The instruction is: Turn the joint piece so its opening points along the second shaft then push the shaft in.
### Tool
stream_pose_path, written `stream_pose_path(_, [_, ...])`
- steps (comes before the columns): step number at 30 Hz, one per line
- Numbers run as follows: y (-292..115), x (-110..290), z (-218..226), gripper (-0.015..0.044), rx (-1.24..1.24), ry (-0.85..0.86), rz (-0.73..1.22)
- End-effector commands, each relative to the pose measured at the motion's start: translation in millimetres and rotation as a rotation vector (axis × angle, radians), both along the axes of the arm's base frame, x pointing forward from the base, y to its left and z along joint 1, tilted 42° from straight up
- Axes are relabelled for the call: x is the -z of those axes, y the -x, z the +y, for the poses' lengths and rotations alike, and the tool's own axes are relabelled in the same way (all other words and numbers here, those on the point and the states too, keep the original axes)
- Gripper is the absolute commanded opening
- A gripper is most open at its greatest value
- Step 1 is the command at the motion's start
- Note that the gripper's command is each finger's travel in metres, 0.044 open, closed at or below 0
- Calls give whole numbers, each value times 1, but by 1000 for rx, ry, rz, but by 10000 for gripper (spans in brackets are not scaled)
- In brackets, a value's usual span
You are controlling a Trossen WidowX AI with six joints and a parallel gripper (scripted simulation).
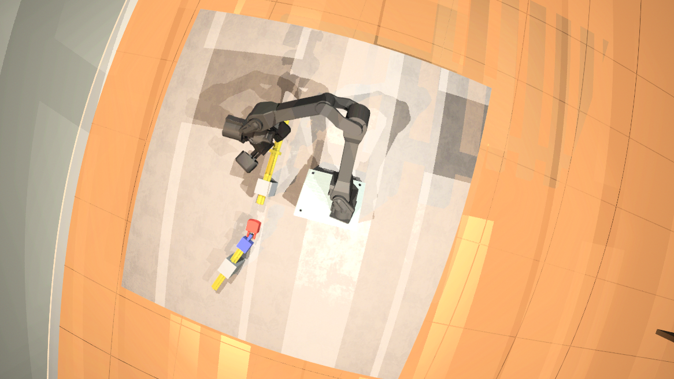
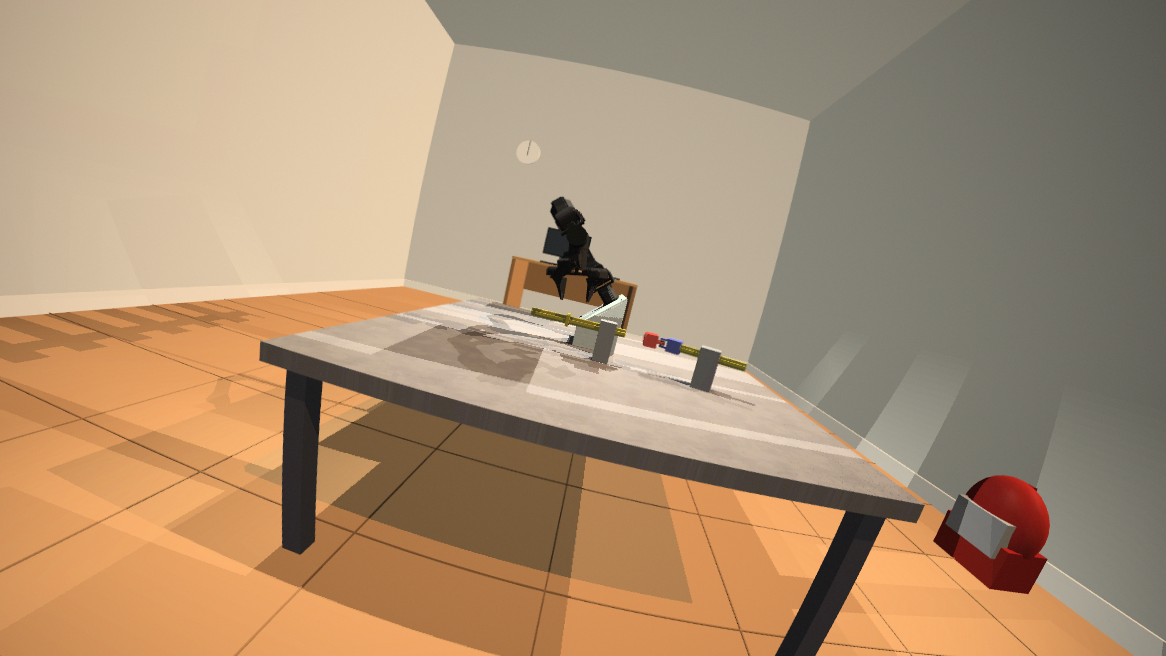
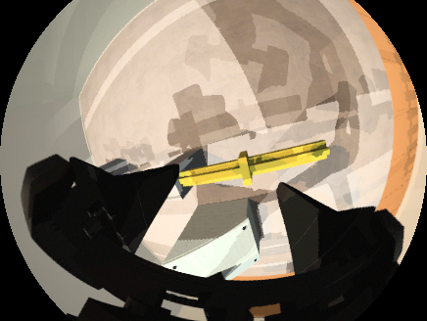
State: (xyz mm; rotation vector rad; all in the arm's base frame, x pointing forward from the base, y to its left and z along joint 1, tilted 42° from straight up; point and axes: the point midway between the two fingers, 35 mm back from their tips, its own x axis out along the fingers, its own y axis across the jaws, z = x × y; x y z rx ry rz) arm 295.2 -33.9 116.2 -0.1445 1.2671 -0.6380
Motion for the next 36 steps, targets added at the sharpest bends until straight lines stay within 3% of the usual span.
stream_pose_path(1, [2, -17, -18, 440, -118, 82, 84])
stream_pose_path(11, [11, -49, -49, 440, -325, 222, 275])
stream_pose_path(19, [12, -50, -51, 440, -330, 228, 282])
stream_pose_path(36, [6, -31, -68, 440, 125, 154, -34])
